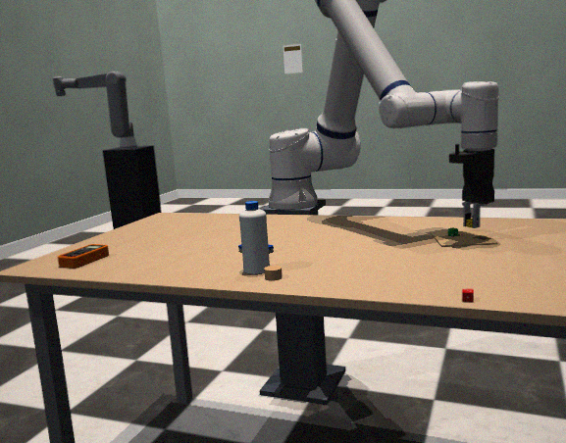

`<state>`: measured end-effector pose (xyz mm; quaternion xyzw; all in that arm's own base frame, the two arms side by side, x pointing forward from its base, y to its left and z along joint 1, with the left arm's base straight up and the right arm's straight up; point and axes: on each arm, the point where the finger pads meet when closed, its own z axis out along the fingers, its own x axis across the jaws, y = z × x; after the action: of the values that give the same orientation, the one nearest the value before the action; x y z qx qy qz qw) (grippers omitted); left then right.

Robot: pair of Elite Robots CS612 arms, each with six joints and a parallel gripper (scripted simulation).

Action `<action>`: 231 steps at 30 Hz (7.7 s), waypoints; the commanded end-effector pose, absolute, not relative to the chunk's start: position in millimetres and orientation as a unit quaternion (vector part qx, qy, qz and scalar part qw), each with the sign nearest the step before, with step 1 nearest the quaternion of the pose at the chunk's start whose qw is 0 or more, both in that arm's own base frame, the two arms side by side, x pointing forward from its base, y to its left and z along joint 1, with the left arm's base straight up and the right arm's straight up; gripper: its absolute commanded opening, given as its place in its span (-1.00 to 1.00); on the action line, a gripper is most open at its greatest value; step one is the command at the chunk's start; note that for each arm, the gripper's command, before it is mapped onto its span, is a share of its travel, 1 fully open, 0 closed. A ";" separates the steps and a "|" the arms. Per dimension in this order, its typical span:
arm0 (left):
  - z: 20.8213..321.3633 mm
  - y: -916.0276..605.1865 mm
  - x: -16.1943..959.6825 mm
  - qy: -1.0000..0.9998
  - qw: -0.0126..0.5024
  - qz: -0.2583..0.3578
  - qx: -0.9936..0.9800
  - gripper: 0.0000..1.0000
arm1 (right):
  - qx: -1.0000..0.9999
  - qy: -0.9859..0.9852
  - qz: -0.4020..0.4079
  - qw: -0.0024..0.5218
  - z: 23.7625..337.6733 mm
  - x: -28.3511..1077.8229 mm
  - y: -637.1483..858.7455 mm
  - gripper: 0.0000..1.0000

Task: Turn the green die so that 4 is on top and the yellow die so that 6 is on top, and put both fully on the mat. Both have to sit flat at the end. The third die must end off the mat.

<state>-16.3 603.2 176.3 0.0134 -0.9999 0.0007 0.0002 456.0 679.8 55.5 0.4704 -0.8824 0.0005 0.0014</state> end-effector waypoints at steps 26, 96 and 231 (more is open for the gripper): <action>177.0 603.7 -16.2 -1.000 0.000 0.000 0.013 1.00 | 0.470 -0.882 0.000 0.000 28.0 457.3 681.0 -0.19; 177.0 603.7 -16.2 -1.000 0.000 0.000 0.013 1.00 | 0.470 -0.882 0.000 0.000 23.8 457.3 681.0 -0.19; 177.0 603.7 -16.2 -1.000 0.000 0.000 0.013 1.00 | 0.470 -0.882 0.000 0.000 200.0 457.3 681.0 1.00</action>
<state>-16.3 603.2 176.3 0.0134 -0.9999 0.0007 0.0002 456.8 680.4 196.6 0.4704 -0.8824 0.0004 0.0011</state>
